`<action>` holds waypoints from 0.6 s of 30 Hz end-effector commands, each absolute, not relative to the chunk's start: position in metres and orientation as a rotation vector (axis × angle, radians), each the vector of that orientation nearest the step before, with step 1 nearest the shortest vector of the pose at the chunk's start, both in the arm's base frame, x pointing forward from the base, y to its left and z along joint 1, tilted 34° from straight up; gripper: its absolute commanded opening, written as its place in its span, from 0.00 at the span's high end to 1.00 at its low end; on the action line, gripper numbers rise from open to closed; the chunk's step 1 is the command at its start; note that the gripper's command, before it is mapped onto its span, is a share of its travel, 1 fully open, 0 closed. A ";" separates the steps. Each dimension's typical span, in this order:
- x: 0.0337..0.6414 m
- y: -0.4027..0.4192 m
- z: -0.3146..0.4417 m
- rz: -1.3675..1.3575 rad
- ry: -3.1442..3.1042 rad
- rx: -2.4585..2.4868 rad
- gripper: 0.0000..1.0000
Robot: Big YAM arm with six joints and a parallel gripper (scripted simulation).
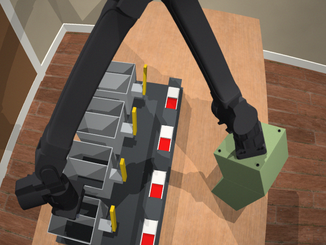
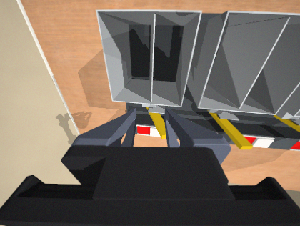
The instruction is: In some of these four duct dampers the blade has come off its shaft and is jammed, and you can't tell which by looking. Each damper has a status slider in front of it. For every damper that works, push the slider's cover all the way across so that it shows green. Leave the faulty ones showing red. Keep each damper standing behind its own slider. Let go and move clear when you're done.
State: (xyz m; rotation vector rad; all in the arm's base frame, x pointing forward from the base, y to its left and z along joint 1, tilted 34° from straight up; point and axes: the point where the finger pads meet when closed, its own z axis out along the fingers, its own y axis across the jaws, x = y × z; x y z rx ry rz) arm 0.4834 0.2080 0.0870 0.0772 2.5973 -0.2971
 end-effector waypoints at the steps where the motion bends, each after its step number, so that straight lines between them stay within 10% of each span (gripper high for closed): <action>1: 0.509 0.237 0.100 -0.358 2.608 0.127 0.64; 18: 0.526 0.234 0.108 -0.430 2.599 0.168 0.64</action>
